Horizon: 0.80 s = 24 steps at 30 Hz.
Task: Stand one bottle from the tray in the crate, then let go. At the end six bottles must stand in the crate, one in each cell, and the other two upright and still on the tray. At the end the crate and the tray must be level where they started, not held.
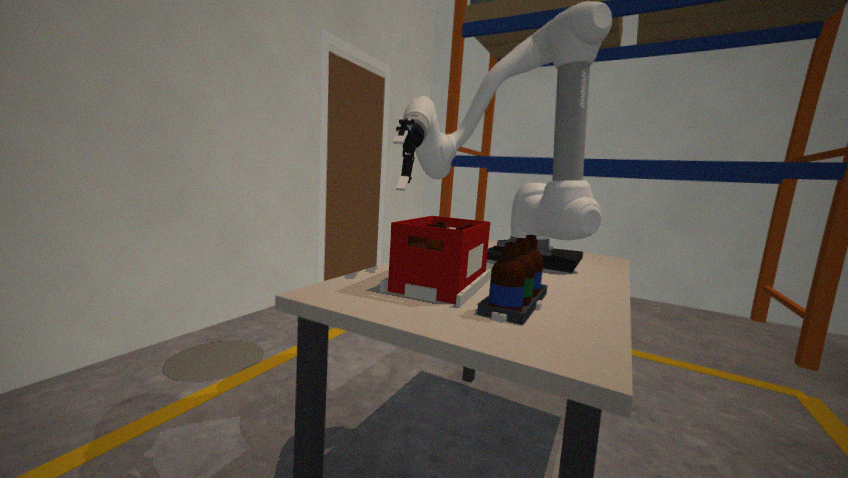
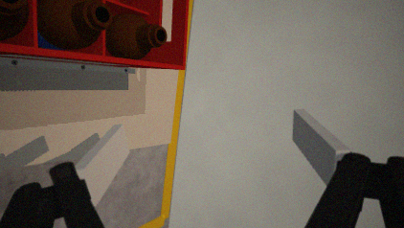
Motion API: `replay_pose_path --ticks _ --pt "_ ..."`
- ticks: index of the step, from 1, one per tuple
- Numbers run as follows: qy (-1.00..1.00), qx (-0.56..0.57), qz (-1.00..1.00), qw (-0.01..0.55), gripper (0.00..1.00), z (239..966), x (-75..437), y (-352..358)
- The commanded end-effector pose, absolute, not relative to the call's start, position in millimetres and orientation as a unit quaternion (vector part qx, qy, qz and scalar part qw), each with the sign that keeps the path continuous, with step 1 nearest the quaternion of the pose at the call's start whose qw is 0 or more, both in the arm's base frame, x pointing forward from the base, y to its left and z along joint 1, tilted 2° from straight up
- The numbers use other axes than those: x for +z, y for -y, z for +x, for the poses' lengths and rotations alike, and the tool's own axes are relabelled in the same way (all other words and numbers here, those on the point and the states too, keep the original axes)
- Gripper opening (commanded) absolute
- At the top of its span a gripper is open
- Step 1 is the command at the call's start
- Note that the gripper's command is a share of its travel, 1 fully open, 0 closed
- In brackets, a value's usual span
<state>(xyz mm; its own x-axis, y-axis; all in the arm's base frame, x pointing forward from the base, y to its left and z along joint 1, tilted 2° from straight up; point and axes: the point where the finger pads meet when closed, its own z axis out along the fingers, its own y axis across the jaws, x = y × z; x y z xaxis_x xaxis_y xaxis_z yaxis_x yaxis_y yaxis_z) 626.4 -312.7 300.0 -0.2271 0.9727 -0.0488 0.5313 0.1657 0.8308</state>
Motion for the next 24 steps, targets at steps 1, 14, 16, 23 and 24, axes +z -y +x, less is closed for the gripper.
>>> replay_pose_path --ticks 1,14,16,23,24 --pt "-0.726 0.327 0.537 0.279 1.0 628 295 303" --pt "-0.822 0.204 0.5 0.18 1.0 631 272 269" --pt "-0.838 0.178 0.491 0.16 1.0 632 268 262" --pt "-0.865 0.127 0.47 0.12 1.0 633 260 249" --pt "-0.877 0.102 0.459 0.099 1.0 634 255 242"
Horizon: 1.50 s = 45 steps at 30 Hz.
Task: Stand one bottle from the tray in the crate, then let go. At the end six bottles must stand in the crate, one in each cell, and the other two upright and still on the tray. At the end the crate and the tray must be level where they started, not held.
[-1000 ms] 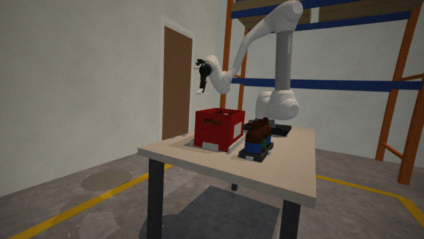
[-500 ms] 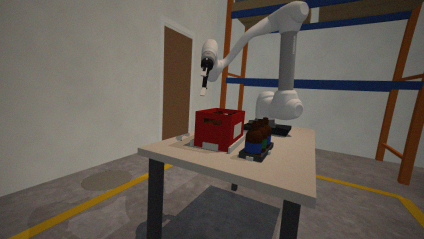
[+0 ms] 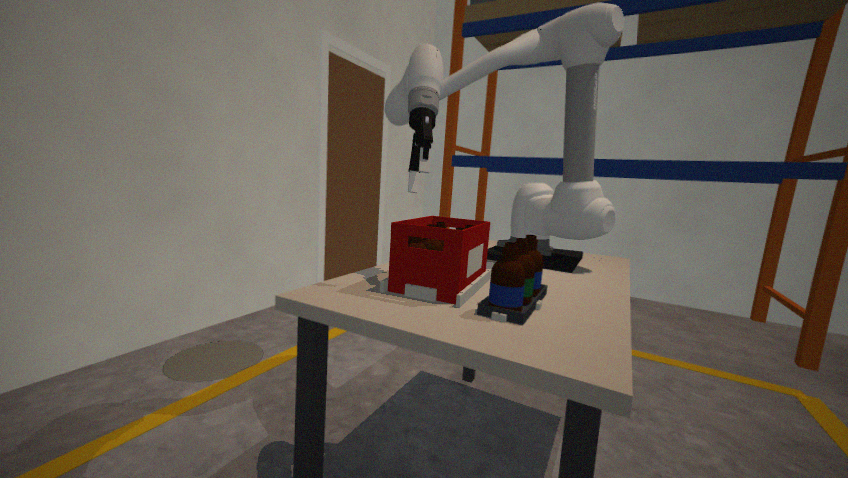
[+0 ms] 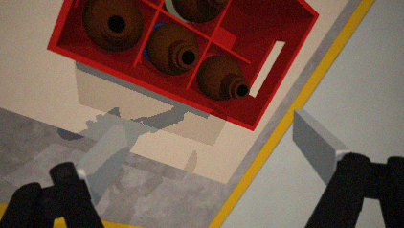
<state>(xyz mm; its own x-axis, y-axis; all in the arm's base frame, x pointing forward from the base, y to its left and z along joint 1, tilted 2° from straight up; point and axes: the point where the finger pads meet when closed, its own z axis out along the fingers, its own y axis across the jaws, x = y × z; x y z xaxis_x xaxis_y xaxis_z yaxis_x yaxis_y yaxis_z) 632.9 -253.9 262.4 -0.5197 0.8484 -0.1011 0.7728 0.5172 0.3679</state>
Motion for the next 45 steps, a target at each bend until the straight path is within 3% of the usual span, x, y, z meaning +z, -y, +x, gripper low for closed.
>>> replay_pose_path --ticks 1,9,16,17,45 --pt "-0.886 0.08 0.449 0.082 1.0 635 252 236" --pt "-0.915 -0.009 0.404 0.012 1.0 637 238 213" --pt "-0.916 -0.017 0.4 0.006 1.0 638 237 211" --pt "-0.916 -0.017 0.4 0.006 0.0 638 237 211" --pt "-0.916 -0.017 0.4 0.006 0.0 638 237 211"
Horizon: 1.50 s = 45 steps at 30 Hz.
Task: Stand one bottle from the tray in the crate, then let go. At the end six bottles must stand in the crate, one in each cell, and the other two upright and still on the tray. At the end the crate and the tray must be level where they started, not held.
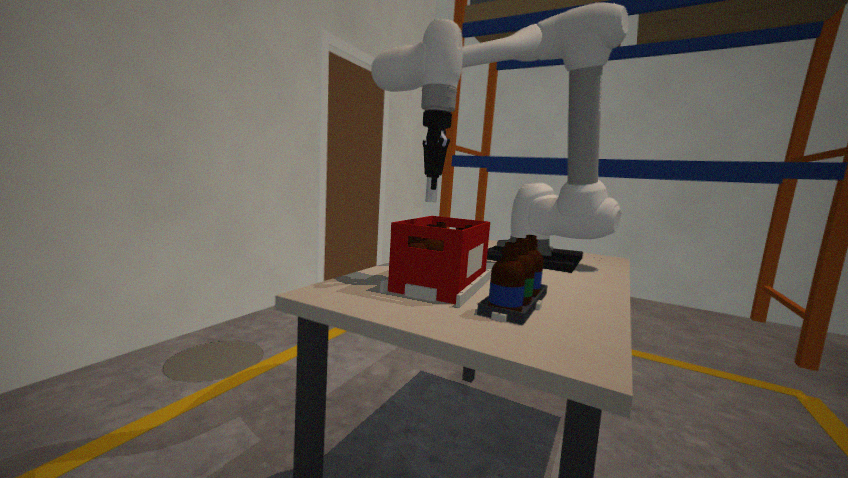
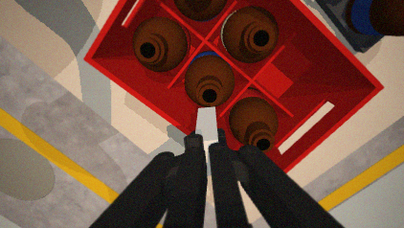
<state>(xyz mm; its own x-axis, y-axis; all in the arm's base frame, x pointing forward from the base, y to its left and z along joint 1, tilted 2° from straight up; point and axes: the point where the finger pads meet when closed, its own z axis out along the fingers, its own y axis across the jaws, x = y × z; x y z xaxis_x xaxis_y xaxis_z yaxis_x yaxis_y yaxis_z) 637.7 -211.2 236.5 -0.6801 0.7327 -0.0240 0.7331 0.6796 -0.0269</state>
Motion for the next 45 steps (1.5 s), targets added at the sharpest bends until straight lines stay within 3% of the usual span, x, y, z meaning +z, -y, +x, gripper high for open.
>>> replay_pose_path --ticks 1,7,18,19,21,23,45 --pt "-0.916 -0.017 0.4 0.006 0.0 638 237 211" --pt "-0.916 -0.017 0.401 0.006 0.0 640 236 204" --pt "-0.9 -0.014 0.435 0.003 0.0 677 231 20" --pt "-0.9 -0.014 0.435 0.003 0.38 679 230 5" --pt "-0.9 -0.014 0.435 0.003 0.38 679 230 5" --pt "-0.9 -0.014 0.435 0.003 0.38 687 229 -43" --pt "-0.9 -0.014 0.435 0.003 0.38 687 229 -43"
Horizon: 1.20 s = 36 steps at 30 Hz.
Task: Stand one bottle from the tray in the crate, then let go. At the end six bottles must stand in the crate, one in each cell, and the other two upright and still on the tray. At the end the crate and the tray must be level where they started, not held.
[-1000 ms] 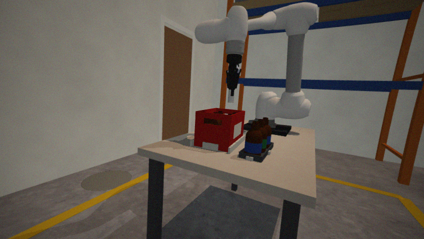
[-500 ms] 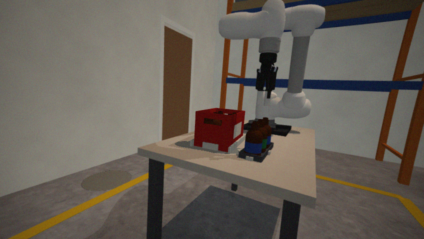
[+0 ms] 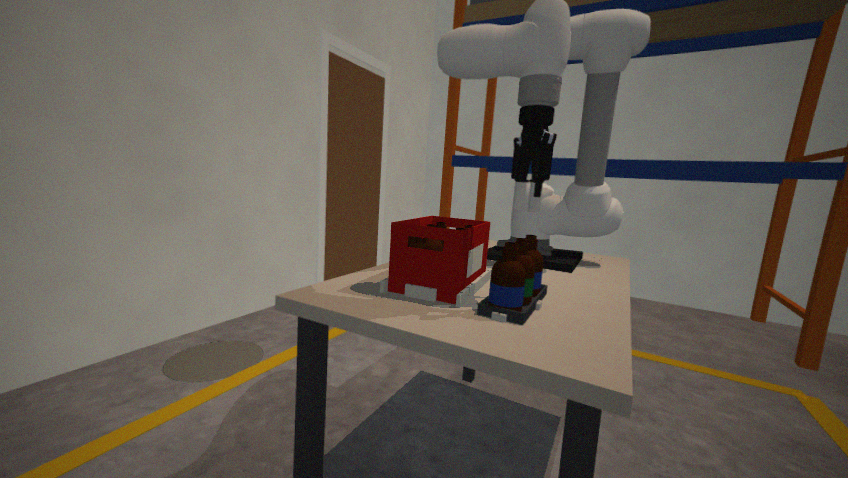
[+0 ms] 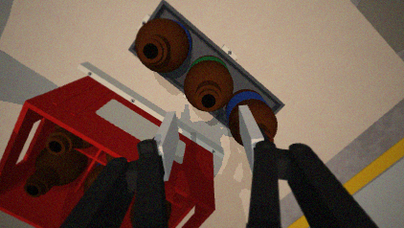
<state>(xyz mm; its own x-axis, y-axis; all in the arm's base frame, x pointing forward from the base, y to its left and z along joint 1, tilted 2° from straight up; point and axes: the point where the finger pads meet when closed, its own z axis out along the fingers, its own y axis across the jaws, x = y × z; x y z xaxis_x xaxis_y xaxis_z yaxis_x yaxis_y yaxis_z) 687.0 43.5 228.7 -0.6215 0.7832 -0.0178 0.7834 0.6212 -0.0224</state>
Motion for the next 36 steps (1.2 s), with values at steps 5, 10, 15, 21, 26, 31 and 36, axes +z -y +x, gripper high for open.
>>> replay_pose_path --ticks 5,10,15,21,26,31,36 --pt "-0.9 -0.014 0.435 0.003 0.38 687 229 -43" --pt "-0.9 -0.014 0.435 0.003 0.38 687 229 -43" --pt "-0.9 -0.014 0.435 0.003 0.38 687 228 -43" --pt "-0.9 -0.014 0.435 0.003 0.38 687 226 -43" --pt "-0.9 -0.014 0.435 0.003 0.38 687 223 -43" --pt "-0.9 -0.014 0.435 0.003 0.38 687 219 -43" --pt "-0.9 -0.014 0.435 0.003 0.38 687 213 -43"
